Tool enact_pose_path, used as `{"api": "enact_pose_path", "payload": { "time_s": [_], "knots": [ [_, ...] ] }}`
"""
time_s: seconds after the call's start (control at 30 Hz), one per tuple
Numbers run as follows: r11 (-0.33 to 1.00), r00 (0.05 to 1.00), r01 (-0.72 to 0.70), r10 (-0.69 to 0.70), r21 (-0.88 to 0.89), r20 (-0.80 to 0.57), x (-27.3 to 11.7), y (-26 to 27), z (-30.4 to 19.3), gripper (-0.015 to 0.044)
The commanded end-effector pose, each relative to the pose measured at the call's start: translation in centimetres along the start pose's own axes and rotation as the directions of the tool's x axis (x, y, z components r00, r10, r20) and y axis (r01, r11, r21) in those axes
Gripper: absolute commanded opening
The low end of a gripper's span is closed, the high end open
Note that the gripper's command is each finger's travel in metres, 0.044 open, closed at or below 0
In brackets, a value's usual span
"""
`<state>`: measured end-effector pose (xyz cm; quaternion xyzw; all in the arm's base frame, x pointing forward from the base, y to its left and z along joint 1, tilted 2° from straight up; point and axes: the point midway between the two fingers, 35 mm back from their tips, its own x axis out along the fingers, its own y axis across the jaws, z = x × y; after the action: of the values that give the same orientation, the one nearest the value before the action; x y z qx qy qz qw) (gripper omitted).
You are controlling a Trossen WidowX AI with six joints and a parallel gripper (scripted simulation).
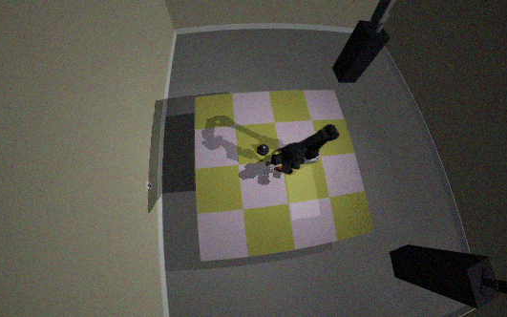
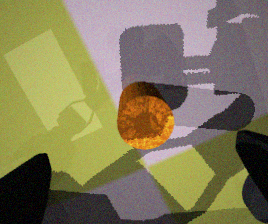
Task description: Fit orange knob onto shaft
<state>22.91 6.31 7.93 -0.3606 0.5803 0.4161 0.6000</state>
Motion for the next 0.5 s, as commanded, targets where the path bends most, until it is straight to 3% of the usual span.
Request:
{"api": "enact_pose_path", "payload": {
  "time_s": [0.0, 0.27, 0.4, 0.47],
  "knots": [
    [0.998, 0.995, 0.061, -0.059, 0.012, -0.084, -1.09, -0.18, -0.31, 0.044],
    [0.998, 0.995, 0.059, -0.059, -0.003, -0.084, -1.08, -0.19, -0.31, 0.044],
    [0.967, 0.995, 0.037, -0.06, -0.251, -0.084, -1.0, -0.39, -0.34, 0.044],
    [0.963, 0.995, 0.035, -0.06, -0.266, -0.084, -0.99, -0.4, -0.35, 0.044]
  ]
}}
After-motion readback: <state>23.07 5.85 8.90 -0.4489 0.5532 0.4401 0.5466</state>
